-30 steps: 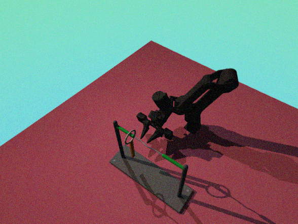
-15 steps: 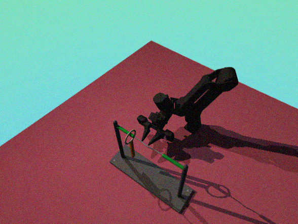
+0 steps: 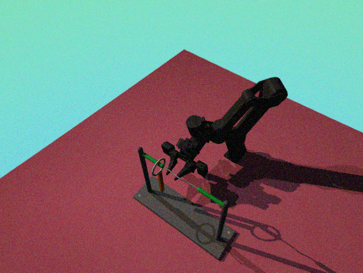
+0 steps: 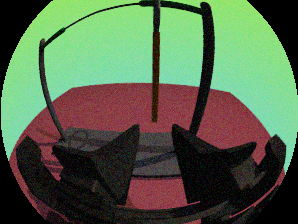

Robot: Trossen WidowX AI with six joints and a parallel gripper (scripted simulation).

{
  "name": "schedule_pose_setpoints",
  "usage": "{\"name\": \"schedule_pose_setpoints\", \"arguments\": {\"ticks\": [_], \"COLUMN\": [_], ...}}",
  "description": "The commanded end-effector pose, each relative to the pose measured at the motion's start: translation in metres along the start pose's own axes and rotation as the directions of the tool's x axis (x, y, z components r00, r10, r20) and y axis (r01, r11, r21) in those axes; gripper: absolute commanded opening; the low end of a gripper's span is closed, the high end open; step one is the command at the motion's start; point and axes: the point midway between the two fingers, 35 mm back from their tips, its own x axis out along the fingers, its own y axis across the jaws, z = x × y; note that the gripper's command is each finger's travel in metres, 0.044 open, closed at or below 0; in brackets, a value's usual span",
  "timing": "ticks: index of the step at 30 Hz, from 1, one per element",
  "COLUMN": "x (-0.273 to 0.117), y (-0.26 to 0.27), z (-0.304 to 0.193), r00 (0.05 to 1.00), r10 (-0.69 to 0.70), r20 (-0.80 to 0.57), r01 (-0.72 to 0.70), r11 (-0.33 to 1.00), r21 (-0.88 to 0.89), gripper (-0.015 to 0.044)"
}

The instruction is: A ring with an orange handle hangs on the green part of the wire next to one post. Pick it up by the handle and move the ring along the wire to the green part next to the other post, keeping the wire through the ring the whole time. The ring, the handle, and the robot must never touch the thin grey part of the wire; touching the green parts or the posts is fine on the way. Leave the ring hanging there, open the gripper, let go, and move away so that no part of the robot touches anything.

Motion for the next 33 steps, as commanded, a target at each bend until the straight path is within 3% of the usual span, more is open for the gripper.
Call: {"name": "schedule_pose_setpoints", "arguments": {"ticks": [1, 33], "x": [0.006, 0.053], "y": [-0.002, -0.004], "z": [0.001, 0.003], "r00": [1.0, 1.0], "r10": [-0.003, -0.003], "r20": [-0.003, -0.001], "r01": [0.003, 0.003], "r11": [1.0, 1.0], "r21": [0.01, 0.01], "gripper": [0.016, 0.016]}}
